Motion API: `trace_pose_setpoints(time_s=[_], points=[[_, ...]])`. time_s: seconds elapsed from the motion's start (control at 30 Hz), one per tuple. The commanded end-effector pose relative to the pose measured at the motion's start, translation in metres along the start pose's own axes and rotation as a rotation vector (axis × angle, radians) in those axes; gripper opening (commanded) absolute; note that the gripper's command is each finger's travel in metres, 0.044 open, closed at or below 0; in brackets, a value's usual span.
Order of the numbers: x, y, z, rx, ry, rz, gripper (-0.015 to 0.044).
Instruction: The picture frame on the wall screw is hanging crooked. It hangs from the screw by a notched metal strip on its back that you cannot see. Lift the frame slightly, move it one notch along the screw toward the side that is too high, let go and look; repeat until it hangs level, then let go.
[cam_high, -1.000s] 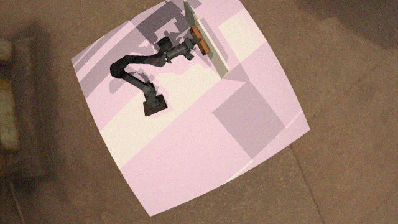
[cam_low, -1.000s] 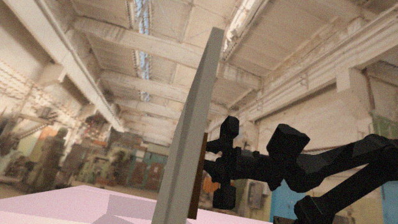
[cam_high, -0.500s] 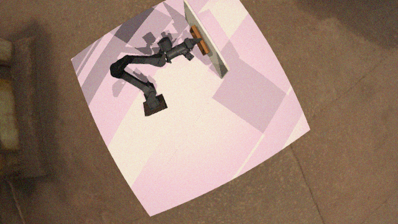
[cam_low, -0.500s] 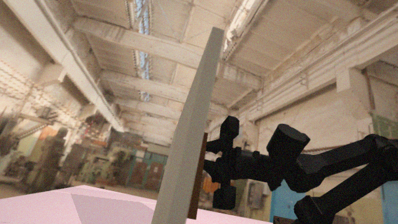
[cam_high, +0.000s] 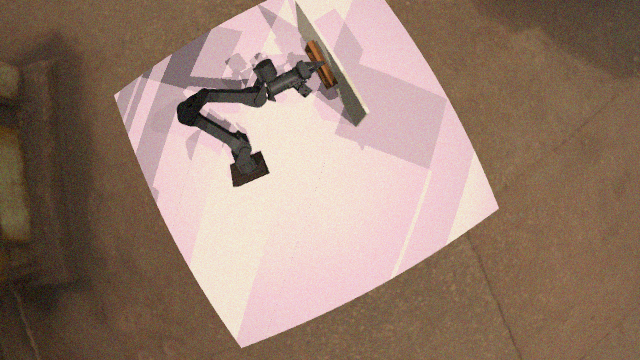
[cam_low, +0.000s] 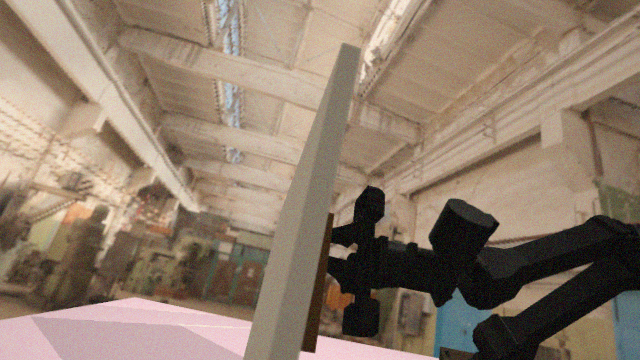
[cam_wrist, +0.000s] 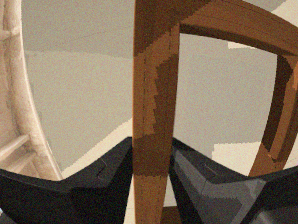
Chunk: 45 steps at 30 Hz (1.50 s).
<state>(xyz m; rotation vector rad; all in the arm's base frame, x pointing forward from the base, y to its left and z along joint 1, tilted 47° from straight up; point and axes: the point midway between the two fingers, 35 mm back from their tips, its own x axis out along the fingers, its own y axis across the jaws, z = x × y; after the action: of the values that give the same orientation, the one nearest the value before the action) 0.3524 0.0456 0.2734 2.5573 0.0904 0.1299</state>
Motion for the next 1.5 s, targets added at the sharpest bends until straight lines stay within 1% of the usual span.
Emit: trace_pose_setpoints(time_s=[0.0,1.47], points=[[0.0005,0.0045,-0.0043,0.004,0.008,0.016,0.0],[0.0005,0.0035,-0.011,0.004,0.008,0.016,0.0]])
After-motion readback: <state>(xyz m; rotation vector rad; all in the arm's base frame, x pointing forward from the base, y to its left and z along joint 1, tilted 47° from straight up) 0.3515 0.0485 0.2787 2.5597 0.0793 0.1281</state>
